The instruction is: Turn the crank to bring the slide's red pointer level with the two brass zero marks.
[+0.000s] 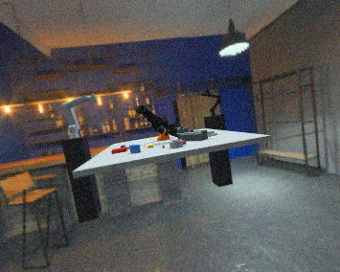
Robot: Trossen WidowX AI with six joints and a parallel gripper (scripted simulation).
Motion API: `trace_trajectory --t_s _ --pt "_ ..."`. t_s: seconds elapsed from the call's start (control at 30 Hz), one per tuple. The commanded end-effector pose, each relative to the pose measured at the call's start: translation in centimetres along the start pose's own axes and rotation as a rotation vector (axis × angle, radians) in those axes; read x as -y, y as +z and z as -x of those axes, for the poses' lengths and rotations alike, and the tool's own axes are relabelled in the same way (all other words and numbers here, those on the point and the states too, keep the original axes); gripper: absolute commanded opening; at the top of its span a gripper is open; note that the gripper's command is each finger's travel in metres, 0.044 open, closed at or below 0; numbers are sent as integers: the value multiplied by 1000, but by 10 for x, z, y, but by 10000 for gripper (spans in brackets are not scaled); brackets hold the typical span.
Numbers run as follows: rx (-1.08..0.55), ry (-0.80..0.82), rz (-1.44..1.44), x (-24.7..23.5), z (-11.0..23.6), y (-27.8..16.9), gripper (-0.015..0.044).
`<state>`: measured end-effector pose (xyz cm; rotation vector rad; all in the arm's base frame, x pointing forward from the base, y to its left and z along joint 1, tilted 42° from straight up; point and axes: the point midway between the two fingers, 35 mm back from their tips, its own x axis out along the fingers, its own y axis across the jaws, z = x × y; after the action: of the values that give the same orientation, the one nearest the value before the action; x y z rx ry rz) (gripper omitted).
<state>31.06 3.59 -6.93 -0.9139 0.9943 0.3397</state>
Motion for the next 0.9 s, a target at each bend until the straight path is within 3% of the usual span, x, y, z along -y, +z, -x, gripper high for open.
trace_trajectory --t_s 0.0,0.87 --pt "-3 -24 -9 9 0 0 0" --pt "-3 -24 -9 15 3 2 0"
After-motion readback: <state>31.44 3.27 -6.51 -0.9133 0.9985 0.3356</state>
